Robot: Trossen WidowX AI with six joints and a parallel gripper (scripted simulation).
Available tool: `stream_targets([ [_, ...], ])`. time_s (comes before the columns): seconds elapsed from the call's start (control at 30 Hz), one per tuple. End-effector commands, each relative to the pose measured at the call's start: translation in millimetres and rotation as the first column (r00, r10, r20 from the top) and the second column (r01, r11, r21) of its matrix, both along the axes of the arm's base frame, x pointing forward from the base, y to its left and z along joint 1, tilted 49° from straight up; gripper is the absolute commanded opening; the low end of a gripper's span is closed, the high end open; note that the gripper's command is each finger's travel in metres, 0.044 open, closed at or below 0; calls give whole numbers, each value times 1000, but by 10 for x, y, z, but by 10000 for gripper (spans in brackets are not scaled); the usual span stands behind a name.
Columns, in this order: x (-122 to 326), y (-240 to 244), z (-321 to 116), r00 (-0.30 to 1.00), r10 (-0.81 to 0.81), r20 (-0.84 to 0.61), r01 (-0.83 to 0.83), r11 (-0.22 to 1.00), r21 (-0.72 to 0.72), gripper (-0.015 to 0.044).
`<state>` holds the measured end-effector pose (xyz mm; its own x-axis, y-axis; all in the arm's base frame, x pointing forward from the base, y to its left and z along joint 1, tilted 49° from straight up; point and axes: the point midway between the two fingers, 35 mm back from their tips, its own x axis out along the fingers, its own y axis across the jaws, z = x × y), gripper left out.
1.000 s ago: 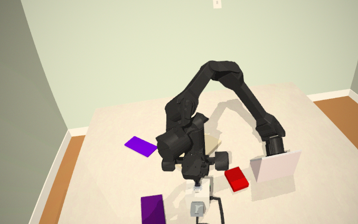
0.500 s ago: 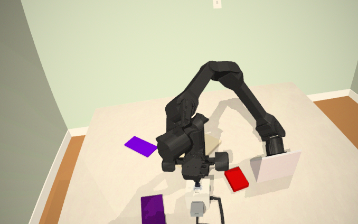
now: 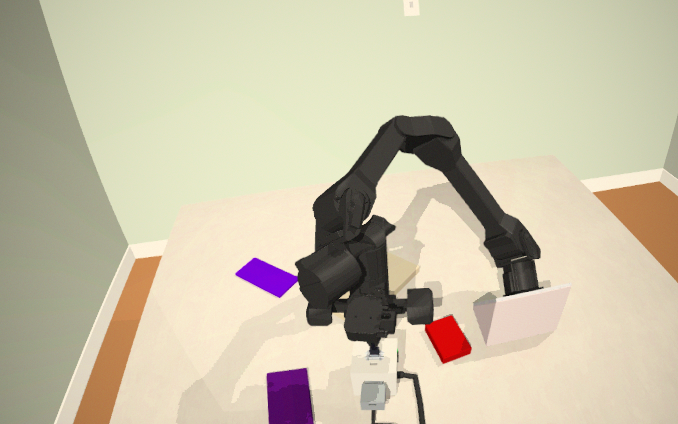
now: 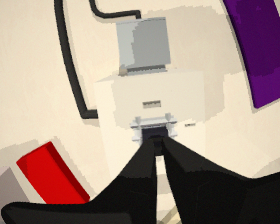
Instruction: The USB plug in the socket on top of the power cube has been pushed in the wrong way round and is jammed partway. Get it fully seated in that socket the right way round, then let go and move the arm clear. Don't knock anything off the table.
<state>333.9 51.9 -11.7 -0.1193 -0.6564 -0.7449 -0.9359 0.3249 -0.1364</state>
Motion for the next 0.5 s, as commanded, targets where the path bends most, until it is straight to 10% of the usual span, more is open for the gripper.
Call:
stream_targets([
  [0.0,5,-4,0,1000,5,1,-5,1000,0,0],
  [0.47,3,-16,-12,1000,5,1,-5,1000,0,0],
])
